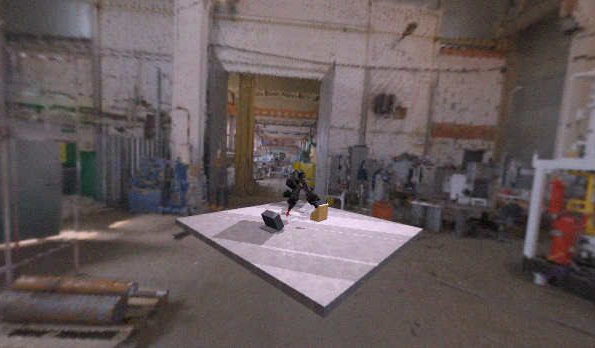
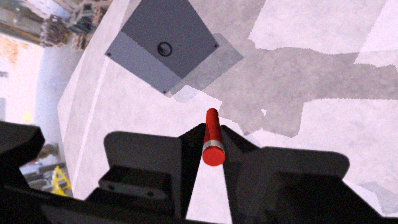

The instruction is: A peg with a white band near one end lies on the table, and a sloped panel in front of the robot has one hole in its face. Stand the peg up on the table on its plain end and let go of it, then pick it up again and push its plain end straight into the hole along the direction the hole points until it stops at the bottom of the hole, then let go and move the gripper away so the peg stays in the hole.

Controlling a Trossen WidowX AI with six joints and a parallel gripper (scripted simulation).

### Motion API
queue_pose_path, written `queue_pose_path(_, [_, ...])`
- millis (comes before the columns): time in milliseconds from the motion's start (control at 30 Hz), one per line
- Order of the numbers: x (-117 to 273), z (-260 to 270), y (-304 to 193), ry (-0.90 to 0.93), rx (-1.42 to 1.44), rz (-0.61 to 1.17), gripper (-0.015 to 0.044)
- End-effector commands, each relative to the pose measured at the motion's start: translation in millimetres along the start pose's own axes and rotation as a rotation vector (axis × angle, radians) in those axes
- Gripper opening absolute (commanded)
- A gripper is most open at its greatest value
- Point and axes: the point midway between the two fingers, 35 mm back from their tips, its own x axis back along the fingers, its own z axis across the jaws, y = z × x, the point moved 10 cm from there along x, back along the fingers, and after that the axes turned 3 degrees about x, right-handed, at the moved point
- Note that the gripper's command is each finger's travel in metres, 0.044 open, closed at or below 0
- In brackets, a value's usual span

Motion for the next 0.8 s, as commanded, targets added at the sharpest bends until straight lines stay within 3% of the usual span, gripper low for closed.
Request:
queue_pose_path(0, [-0.7, 0.7, -2.1, 0.015, 0.004, -0.009, 0.0000])
queue_pose_path(767, [-4.6, 5.7, -10.9, 0.088, 0.004, -0.103, 0.0000])
